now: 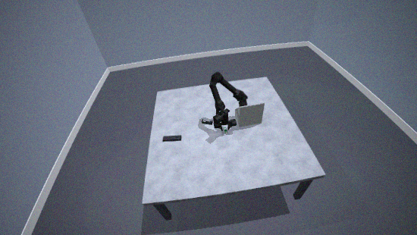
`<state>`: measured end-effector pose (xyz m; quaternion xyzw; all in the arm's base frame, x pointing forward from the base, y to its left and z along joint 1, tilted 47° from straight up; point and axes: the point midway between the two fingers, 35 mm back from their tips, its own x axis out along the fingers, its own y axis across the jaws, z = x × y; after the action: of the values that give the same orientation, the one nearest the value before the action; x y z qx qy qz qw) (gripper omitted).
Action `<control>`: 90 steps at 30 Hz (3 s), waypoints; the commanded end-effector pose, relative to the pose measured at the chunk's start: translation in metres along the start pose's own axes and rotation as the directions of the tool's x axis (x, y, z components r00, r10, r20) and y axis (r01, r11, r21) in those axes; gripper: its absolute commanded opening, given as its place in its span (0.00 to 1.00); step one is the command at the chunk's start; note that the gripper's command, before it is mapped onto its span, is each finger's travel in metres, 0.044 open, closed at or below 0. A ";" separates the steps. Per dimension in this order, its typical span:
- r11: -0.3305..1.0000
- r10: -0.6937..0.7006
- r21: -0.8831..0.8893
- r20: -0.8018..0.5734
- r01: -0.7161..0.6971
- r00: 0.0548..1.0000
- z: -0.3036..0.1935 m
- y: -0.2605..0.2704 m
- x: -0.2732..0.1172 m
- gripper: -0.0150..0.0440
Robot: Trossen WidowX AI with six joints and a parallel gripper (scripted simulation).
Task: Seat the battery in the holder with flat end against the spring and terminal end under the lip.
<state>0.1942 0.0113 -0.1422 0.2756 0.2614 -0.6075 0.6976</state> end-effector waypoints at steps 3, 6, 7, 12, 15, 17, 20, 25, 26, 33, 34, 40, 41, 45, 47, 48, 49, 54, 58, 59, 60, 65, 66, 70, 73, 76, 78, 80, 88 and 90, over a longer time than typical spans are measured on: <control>1.000 -0.007 -0.011 0.010 0.007 1.000 0.002 -0.004 0.010 0.63; 1.000 -0.007 -0.011 0.010 0.007 1.000 0.002 -0.004 0.010 0.54; 1.000 -0.007 -0.011 0.010 0.007 1.000 0.002 -0.004 0.010 0.50; 1.000 -0.007 -0.011 0.010 0.007 1.000 0.002 -0.004 0.010 0.41; 1.000 -0.007 -0.011 0.010 0.007 1.000 0.002 -0.004 0.010 0.37; 1.000 -0.007 -0.011 0.010 0.007 1.000 0.002 -0.004 0.010 0.36; 1.000 -0.007 -0.011 0.010 0.007 1.000 0.001 -0.004 0.009 0.36; 1.000 -0.006 -0.011 0.005 0.006 1.000 0.000 -0.002 -0.022 0.36; 1.000 -0.006 -0.011 0.006 0.007 1.000 0.000 -0.002 -0.030 0.36; 0.999 -0.007 -0.034 0.005 0.007 1.000 0.001 0.000 -0.042 0.36; 0.998 -0.007 -0.062 0.003 0.007 1.000 0.002 0.004 -0.043 0.36; 0.965 -0.006 -0.264 -0.008 0.004 1.000 0.012 0.033 -0.049 0.36; 0.955 -0.006 -0.296 -0.009 0.003 1.000 0.014 0.038 -0.050 0.36; 0.906 -0.005 -0.424 -0.011 0.000 1.000 0.025 0.057 -0.054 0.36; 0.876 -0.005 -0.483 -0.012 -0.001 1.000 0.031 0.066 -0.056 0.36; 0.859 -0.005 -0.512 -0.012 -0.002 1.000 0.034 0.070 -0.057 0.36; 0.842 -0.004 -0.540 -0.012 -0.003 1.000 0.037 0.075 -0.057 0.36; 0.743 -0.003 -0.670 -0.012 -0.006 1.000 0.056 0.096 -0.061 0.36; 0.649 -0.002 -0.761 -0.010 -0.006 1.000 0.074 0.111 -0.063 0.36; 0.624 -0.002 -0.781 -0.009 -0.006 1.000 0.079 0.115 -0.064 0.36; 0.598 -0.002 -0.801 -0.009 -0.006 1.000 0.084 0.119 -0.065 0.36; 0.461 -0.001 -0.887 -0.004 -0.003 1.000 0.111 0.135 -0.067 0.36; 0.432 -0.001 -0.902 -0.003 -0.002 1.000 0.116 0.138 -0.068 0.36; 0.362 0.000 -0.932 0.000 0.000 1.000 0.131 0.145 -0.069 0.36; 0.356 -0.001 -0.935 0.000 0.000 1.000 0.131 0.144 -0.068 0.36; 0.355 -0.014 -0.935 -0.005 0.001 1.000 0.131 0.144 -0.066 0.36; 0.355 -0.050 -0.935 -0.018 0.001 0.999 0.130 0.143 -0.060 0.36; 0.356 -0.090 -0.935 -0.033 0.001 0.995 0.130 0.142 -0.053 0.36; 0.369 -0.237 -0.929 -0.095 -0.001 0.967 0.129 0.137 -0.028 0.36; 0.371 -0.239 -0.929 -0.096 -0.001 0.966 0.129 0.137 -0.028 0.36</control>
<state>0.3310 -0.0439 -0.0177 -0.1209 0.6384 -0.3730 0.6624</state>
